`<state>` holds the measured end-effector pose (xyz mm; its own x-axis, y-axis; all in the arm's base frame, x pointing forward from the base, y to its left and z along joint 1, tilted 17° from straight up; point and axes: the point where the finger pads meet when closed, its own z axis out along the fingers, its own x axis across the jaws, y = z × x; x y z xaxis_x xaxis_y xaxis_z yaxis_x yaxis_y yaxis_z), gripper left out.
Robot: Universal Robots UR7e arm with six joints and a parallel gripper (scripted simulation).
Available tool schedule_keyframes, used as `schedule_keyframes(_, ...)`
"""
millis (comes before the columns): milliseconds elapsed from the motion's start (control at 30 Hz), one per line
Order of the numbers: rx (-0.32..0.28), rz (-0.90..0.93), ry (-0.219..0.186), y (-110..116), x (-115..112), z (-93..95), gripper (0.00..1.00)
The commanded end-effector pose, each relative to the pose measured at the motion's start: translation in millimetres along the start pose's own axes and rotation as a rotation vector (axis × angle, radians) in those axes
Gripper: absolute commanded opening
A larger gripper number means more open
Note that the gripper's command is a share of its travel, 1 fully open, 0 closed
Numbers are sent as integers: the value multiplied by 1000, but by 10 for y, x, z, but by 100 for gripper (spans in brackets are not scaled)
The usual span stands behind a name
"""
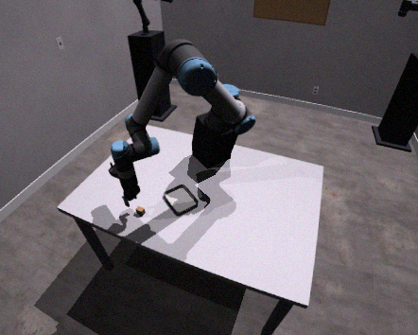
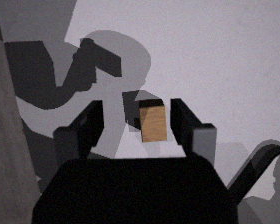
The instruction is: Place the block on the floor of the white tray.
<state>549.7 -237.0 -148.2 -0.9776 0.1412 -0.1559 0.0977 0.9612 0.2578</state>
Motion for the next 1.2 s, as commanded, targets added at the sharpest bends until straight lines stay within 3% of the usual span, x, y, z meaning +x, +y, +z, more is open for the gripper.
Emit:
schedule_keyframes(0,1,-74,13,281,157,237,100)
schedule_keyframes(733,2,-76,11,281,149,229,100)
schedule_keyframes(767,2,-76,11,282,149,230,88)
schedule_keyframes(1167,2,-76,11,282,149,230,88)
